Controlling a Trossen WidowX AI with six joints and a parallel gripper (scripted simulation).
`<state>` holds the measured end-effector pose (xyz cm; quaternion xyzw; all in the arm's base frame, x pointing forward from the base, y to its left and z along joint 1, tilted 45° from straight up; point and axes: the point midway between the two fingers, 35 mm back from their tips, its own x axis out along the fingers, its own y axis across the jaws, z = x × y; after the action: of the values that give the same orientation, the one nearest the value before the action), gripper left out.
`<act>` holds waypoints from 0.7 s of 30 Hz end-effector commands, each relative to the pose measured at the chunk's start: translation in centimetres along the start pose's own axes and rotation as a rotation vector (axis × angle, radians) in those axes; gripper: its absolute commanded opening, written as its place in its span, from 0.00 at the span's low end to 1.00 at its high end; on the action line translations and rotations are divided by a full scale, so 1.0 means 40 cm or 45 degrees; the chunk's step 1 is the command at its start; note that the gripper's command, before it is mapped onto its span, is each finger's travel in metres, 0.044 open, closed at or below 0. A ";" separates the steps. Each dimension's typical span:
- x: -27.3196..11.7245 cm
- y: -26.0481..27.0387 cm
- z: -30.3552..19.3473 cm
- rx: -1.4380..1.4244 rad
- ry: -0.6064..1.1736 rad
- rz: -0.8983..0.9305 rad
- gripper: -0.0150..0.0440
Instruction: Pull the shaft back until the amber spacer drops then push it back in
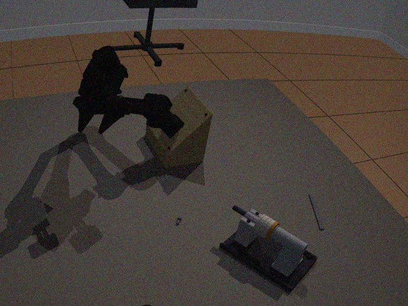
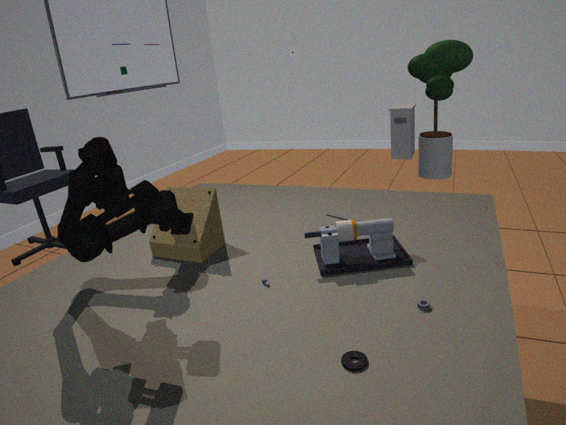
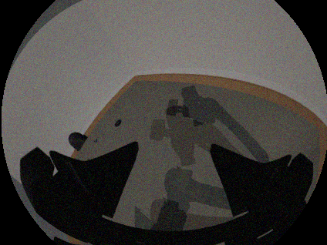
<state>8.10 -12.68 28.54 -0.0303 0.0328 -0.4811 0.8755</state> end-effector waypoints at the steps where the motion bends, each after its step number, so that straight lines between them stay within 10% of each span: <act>1: 0.000 0.001 0.001 -0.004 0.001 0.001 0.98; 21: 0.047 0.388 0.060 -0.731 0.372 0.226 1.00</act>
<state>19.83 -6.97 30.45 -0.1729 0.2473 -0.3924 0.8689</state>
